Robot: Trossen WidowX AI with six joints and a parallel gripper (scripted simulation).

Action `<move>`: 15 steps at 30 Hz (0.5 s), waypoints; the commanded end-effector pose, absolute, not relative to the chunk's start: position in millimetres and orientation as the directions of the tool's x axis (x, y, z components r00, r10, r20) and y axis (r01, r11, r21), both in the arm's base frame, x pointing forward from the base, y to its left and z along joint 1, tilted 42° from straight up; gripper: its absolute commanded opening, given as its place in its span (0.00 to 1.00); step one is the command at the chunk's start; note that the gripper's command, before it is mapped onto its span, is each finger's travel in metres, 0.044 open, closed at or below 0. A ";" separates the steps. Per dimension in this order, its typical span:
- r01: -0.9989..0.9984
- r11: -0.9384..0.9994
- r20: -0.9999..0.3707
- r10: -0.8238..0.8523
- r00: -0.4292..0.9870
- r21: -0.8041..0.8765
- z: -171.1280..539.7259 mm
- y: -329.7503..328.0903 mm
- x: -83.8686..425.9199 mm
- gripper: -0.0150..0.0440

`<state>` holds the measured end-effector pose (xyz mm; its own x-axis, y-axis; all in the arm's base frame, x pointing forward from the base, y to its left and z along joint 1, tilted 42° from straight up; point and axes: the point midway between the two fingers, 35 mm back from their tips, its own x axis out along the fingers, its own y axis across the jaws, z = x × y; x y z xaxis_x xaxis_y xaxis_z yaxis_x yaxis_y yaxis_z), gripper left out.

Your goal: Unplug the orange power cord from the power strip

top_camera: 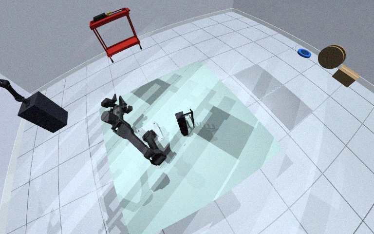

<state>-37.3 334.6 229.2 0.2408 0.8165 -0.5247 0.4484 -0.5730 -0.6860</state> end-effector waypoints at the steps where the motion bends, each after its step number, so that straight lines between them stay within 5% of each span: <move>1: 0.262 -0.721 -0.614 0.688 0.388 -0.642 203.1 341.5 14.4 0.53; 8: -0.227 -0.835 -0.764 0.305 0.568 -0.502 145.9 318.1 124.1 0.53; 15: -0.687 -0.647 -0.841 -0.127 0.525 -0.331 94.4 252.0 213.2 0.53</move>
